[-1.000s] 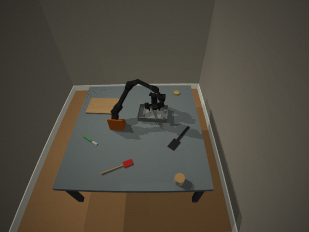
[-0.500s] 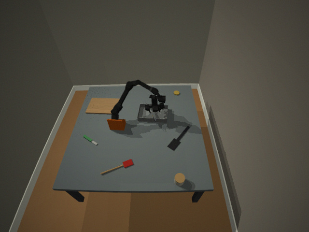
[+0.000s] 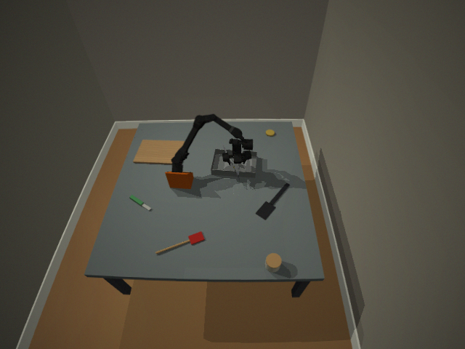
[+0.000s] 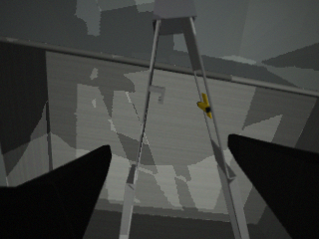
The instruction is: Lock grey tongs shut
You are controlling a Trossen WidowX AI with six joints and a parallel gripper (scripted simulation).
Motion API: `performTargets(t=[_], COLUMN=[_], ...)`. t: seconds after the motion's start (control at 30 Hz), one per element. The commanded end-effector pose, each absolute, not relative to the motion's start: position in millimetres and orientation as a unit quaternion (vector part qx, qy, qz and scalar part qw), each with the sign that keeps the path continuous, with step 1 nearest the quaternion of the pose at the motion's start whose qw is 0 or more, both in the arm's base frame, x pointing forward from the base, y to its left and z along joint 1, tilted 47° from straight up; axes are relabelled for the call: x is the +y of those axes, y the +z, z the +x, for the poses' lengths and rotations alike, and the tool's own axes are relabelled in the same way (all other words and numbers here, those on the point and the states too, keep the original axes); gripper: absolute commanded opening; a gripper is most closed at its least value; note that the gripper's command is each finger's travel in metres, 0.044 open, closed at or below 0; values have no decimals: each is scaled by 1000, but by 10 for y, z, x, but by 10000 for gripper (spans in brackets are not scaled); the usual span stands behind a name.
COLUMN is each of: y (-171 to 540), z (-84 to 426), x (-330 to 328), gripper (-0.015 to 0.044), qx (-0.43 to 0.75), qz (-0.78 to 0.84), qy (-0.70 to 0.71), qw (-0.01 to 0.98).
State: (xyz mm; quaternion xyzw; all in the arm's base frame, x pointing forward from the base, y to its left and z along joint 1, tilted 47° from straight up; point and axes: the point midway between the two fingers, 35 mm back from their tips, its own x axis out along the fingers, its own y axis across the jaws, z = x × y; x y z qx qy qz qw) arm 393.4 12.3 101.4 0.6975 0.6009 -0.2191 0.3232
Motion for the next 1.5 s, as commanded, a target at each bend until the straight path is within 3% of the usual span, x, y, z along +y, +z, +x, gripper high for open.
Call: performTargets(t=[0.0, 0.67, 0.73, 1.47], y=[961, 770, 799, 799], z=[3930, 3946, 3957, 3957], x=[172, 396, 375, 375], gripper=[440, 440, 387, 241], qx=[601, 602, 602, 602], qz=[699, 700, 698, 698], qy=[-219, -217, -217, -217], qw=[319, 318, 322, 322])
